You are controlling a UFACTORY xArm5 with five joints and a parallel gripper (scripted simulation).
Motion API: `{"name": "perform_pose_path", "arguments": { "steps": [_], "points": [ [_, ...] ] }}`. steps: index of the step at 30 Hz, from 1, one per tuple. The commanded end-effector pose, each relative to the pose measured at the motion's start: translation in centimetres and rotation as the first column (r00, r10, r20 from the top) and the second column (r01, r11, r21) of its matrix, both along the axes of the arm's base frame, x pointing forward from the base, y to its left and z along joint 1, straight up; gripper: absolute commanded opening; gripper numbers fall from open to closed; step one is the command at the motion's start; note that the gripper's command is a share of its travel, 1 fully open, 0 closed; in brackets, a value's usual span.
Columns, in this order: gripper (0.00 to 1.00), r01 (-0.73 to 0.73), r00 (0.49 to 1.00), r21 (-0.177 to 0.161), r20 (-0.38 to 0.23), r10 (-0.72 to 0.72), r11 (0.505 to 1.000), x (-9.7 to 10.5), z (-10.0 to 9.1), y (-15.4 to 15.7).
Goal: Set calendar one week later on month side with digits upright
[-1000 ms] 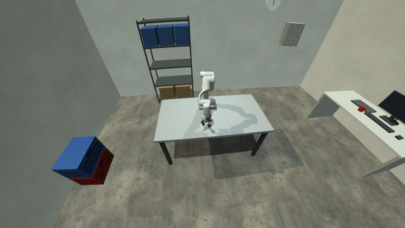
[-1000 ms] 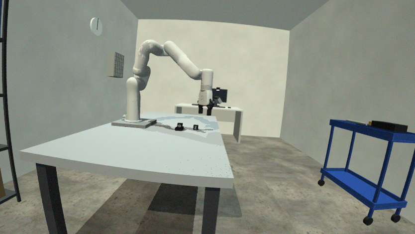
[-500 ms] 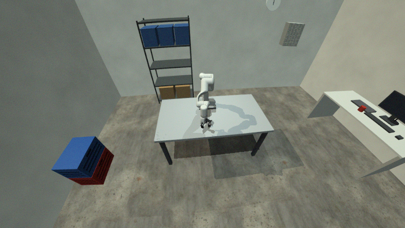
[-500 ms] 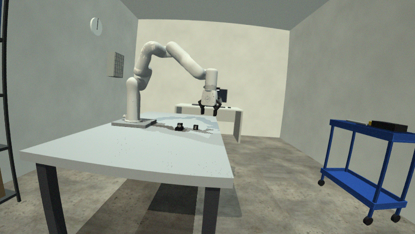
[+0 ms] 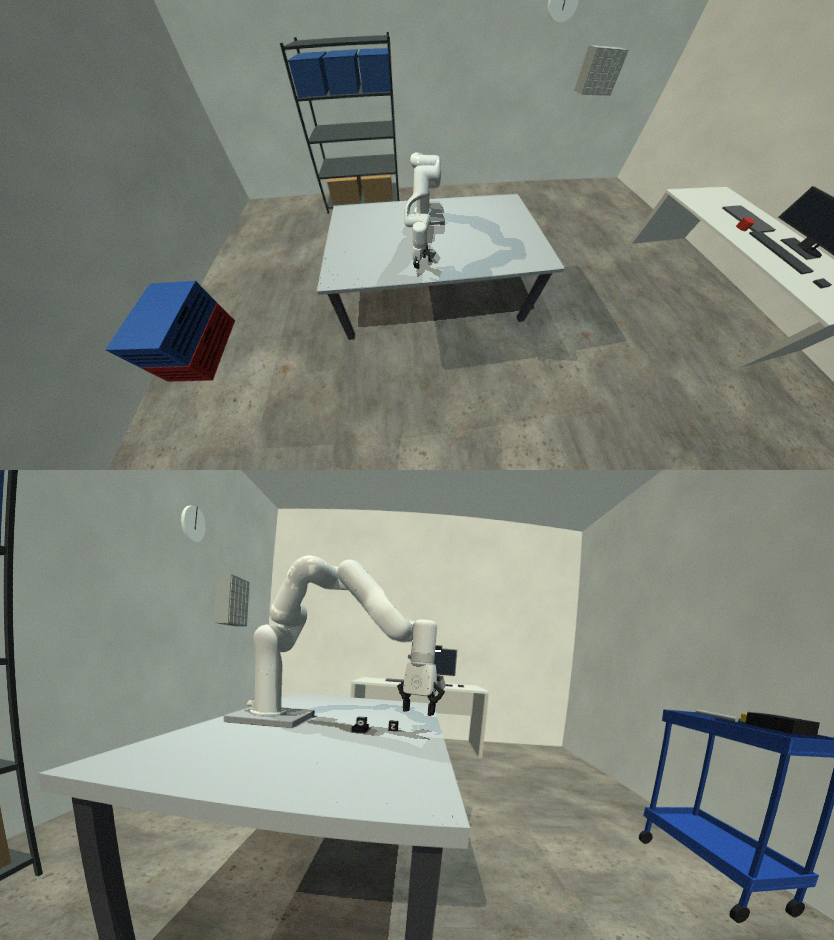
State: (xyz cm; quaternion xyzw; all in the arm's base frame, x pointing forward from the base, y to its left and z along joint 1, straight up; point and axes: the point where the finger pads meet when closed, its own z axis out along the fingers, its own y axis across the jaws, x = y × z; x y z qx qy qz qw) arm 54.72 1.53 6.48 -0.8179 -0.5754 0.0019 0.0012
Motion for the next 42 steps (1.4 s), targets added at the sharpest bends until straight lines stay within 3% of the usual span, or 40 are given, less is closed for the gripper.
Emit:
{"name": "perform_pose_path", "arguments": {
  "steps": [1, 6, 18, 28, 42],
  "points": [
    [1.00, 0.000, 1.000, 0.000, 0.006, 0.000, 1.000, 0.3, -0.6, 0.0],
    [1.00, 0.000, 1.000, 0.000, 0.006, 0.000, 1.000, 0.3, -1.8, 0.0],
    [1.00, 0.000, 1.000, 0.000, 0.006, 0.000, 1.000, 0.3, -2.6, 0.0],
    [1.00, 0.000, 1.000, 0.000, 0.006, 0.000, 1.000, 0.3, -5.2, -0.1],
    [1.00, 0.000, 1.000, 0.000, 0.006, 0.000, 1.000, 0.3, -5.4, -0.1]
  ]
}}
